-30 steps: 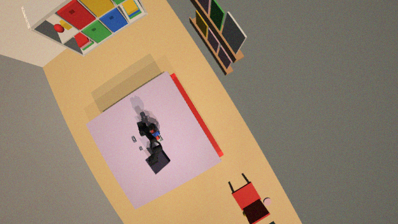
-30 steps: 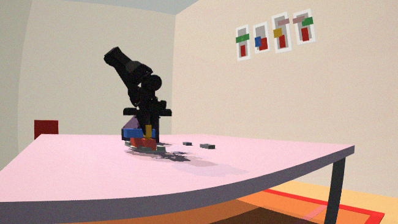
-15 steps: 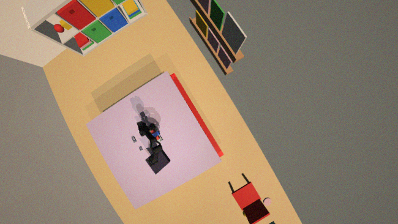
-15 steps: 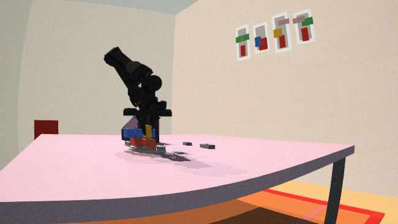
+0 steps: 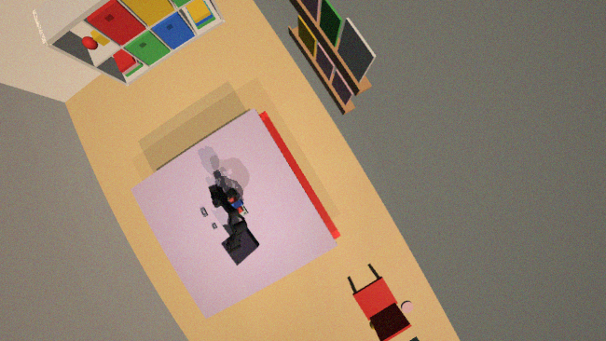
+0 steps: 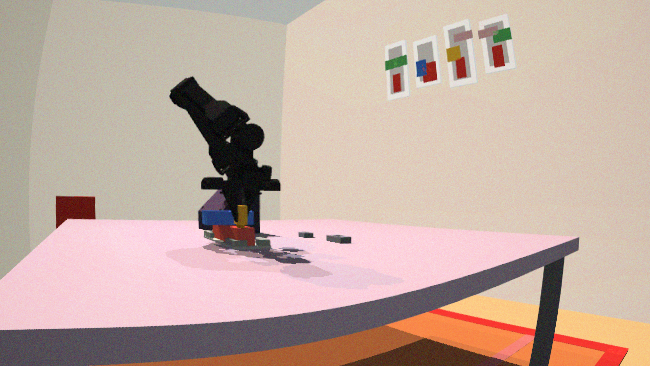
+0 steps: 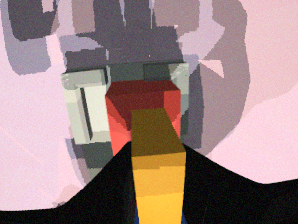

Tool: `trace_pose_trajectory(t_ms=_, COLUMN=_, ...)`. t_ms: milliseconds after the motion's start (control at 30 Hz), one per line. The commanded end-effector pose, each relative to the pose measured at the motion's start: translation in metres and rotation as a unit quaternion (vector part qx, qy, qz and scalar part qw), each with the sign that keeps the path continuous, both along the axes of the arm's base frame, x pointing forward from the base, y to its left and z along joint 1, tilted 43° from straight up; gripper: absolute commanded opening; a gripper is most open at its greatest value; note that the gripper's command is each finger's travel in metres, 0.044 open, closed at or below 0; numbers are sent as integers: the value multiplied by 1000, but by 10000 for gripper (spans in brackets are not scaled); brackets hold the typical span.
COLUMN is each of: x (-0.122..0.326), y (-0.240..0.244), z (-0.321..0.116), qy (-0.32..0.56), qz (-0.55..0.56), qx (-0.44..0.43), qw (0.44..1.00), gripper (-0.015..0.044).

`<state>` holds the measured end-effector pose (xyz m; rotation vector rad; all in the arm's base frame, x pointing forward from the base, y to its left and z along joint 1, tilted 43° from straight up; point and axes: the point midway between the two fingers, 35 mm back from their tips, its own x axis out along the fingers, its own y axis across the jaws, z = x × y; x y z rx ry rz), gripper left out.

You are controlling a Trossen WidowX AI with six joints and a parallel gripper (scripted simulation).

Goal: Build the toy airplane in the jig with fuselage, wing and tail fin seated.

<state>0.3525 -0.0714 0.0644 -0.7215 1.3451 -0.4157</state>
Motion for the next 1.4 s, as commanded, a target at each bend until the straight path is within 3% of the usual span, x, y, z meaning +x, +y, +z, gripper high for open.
trace_pose_trajectory(t_ms=0, x=0, y=0, z=0, qy=2, qz=2, qx=1, qw=1000, gripper=66)
trace_pose_trajectory(t_ms=300, x=0, y=1, z=1, qy=0, qz=0, qx=0, qw=1000, gripper=78)
trace_pose_trajectory(t_ms=567, x=-7, y=27, z=29, qy=2, qz=2, qx=2, qw=1000, gripper=66)
trace_pose_trajectory(t_ms=1367, x=-3, y=13, z=13, qy=2, qz=2, qx=2, qw=1000, gripper=66)
